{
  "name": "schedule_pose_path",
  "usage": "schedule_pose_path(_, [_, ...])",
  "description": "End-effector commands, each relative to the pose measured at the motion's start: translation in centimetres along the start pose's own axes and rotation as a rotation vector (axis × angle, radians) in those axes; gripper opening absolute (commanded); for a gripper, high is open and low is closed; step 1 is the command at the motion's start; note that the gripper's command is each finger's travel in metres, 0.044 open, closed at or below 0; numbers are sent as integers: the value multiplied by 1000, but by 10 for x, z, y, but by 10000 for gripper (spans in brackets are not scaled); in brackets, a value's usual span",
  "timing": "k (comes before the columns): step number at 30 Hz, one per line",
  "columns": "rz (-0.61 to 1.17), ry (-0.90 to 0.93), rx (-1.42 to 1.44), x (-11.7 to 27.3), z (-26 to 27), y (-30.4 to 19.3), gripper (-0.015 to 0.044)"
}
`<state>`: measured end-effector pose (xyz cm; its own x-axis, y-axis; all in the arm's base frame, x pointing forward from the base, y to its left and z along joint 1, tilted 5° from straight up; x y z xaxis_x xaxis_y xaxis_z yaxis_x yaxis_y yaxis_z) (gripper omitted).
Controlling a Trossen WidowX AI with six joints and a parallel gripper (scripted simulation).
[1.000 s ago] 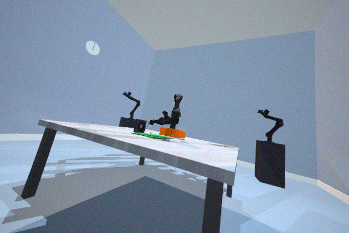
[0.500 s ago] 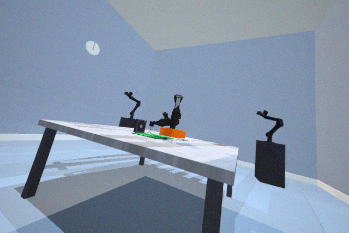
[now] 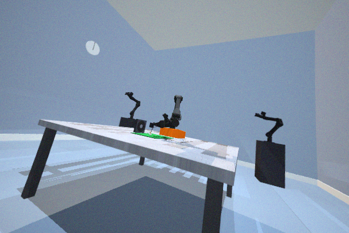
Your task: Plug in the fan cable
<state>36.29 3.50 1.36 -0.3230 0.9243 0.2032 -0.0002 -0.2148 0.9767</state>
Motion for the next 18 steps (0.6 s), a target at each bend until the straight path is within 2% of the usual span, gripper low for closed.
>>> schedule_pose_path(1, [0,0,-2,-1,0,-5,0])
schedule_pose_path(18, [0,0,-2,-3,-2,-17,0])
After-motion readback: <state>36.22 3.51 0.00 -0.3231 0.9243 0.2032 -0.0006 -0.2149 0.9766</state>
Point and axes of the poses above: the point midway between the two fingers, 35 mm back from their tips, its own x axis back along the fingers, its own z axis across the jaws, y = z × x, the point moved 6 cm from there along x, back along the fingers, and after that the axes turned 9 degrees about -x, right-handed, at the moved point
